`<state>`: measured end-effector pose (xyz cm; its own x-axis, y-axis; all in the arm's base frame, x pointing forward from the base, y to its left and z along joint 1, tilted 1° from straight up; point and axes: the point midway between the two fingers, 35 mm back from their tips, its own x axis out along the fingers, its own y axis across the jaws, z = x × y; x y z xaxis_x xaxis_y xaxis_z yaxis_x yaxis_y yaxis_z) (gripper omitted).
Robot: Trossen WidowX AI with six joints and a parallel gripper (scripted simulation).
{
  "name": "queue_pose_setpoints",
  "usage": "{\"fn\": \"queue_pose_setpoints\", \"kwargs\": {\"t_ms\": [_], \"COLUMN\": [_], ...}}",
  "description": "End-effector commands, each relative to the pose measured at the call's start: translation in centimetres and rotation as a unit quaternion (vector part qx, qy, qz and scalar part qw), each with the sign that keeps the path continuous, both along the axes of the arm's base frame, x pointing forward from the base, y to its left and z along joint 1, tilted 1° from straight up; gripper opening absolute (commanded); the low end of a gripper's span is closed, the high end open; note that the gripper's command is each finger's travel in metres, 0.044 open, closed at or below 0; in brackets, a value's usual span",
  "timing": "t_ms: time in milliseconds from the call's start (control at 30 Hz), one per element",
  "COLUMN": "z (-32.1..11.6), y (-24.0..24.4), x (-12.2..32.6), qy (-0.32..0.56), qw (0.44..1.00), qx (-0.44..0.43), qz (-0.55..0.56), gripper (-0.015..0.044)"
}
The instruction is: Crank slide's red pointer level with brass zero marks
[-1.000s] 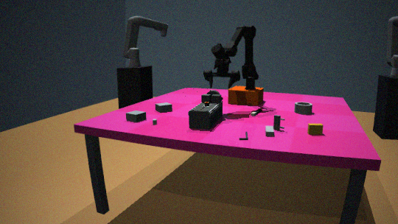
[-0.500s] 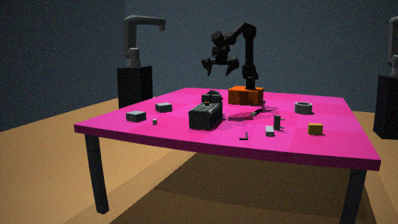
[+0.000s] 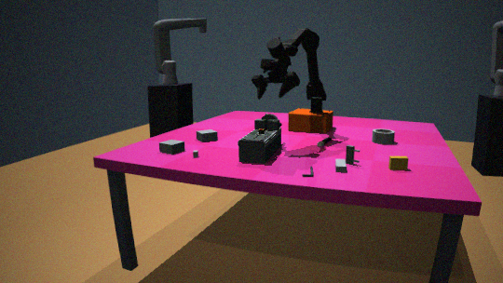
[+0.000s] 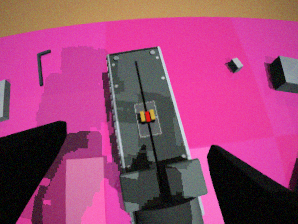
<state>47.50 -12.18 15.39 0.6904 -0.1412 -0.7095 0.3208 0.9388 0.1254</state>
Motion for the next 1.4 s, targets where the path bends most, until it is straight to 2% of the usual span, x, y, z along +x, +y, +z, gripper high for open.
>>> {"fn": "queue_pose_setpoints", "kwargs": {"t_ms": [0,267,900,1167,1367], "z": [0.0,-5.2,-5.3,-0.5,0.1], "y": [0.2,0.2,0.2,0.2,0.0], "x": [1.3,1.5,1.5,1.3,-0.1], "qy": [-0.002,-0.002,-0.002,-0.001,0.001], "qw": [1.000,1.000,1.000,1.000,1.000], "qx": [0.008,0.008,0.008,0.007,-0.001], "qz": [-0.022,-0.022,-0.022,-0.018,0.002], "gripper": [0.0440,0.0440,0.0440,0.0440,0.0440]}}
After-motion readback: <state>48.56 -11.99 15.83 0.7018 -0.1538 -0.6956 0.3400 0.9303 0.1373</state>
